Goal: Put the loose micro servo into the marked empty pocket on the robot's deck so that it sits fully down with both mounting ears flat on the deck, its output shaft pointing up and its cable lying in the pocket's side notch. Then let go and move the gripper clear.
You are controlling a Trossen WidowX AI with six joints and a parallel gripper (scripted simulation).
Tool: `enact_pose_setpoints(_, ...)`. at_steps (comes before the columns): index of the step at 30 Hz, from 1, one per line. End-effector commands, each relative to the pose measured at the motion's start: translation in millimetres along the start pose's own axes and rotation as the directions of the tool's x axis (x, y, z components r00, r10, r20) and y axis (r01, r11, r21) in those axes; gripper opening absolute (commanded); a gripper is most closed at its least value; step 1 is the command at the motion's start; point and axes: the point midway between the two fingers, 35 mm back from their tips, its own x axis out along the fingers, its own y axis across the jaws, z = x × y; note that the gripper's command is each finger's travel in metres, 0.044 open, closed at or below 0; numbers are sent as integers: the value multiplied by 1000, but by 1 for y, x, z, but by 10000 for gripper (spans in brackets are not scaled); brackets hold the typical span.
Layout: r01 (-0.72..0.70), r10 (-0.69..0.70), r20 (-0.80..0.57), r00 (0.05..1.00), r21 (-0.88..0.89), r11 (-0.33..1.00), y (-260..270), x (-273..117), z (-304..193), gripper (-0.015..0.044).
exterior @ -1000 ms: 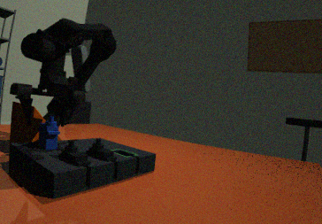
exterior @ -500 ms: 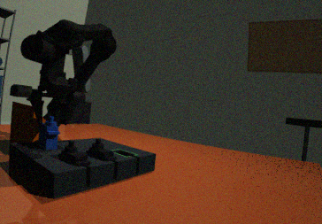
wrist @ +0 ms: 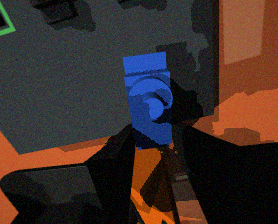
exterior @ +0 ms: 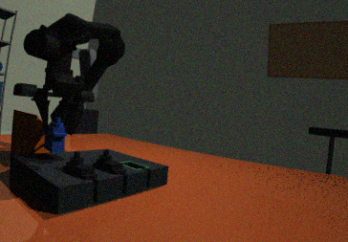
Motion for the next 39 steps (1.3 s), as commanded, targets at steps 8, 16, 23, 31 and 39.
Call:
enact_pose_setpoints(8, 15, -15, 9, 1000, -9, 1000, 4, -9, -1, 0)
enact_pose_setpoints(16, 15, -15, 9, 1000, -9, 1000, 5, -9, 0, 0)
enact_pose_setpoints(23, 16, -15, 10, 1000, -9, 1000, 4, -10, 22, 0)
enact_pose_setpoints(31, 15, -15, 11, 1000, -11, 1000, 1, -10, 50, 0)
enact_pose_setpoints(39, 15, -15, 11, 1000, -10, 1000, 14, -10, 48, 0)
